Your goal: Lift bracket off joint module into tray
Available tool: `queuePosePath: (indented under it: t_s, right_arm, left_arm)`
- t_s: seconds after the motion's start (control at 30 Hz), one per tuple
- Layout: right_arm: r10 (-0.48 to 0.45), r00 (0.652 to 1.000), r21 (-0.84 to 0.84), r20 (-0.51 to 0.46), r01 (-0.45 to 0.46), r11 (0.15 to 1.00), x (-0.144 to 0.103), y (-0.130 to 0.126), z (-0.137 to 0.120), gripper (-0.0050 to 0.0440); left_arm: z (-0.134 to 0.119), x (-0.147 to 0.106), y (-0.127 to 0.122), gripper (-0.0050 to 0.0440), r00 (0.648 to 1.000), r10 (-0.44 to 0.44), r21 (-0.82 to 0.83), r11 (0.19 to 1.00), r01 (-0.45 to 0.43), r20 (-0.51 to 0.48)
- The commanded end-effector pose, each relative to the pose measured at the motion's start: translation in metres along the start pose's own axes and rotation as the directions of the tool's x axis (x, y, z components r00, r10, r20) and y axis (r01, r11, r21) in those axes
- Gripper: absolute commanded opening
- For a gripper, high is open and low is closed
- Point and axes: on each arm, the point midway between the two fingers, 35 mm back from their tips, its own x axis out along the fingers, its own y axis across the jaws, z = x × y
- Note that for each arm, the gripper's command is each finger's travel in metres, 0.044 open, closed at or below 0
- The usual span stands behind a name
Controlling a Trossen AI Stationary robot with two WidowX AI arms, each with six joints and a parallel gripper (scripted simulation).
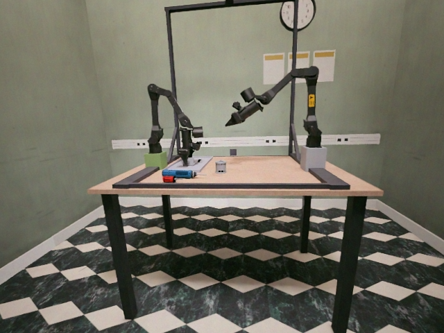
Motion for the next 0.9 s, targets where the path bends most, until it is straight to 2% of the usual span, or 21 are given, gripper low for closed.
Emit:
queuePosePath:
  t_s: [0.0,0.27,0.37,0.43,0.6,0.87]
  right_arm:
    - [0.005,1.0,0.001,0.025,-0.005,1.0,-0.006,0.001,0.006,0.044]
    - [0.006,1.0,0.001,0.031,-0.006,1.0,-0.025,0.002,0.008,0.044]
    - [0.006,1.0,0.001,0.031,-0.006,1.0,-0.04,0.002,0.007,0.044]
    - [0.006,1.0,0.001,0.031,-0.006,1.0,-0.04,0.002,0.007,0.044]
    - [0.006,0.999,0.001,0.031,-0.006,1.0,-0.075,0.001,0.006,0.044]
    - [0.006,0.999,0.001,0.031,-0.006,1.0,-0.077,0.001,0.006,0.044]
  left_arm:
    - [0.01,-0.004,-0.001,0.044,1.0,-0.003,0.002,1.0,0.003,0.025]
    - [0.01,-0.004,-0.001,0.044,1.0,-0.003,0.002,1.0,0.003,0.025]
    - [0.01,-0.004,-0.001,0.044,1.0,-0.003,0.002,1.0,0.003,0.025]
    - [0.01,-0.004,-0.001,0.044,1.0,-0.003,0.002,1.0,0.003,0.025]
    - [0.01,-0.004,-0.001,0.044,1.0,-0.003,0.002,1.0,0.003,0.025]
    - [0.01,-0.004,-0.001,0.044,1.0,-0.003,0.002,1.0,0.003,0.025]
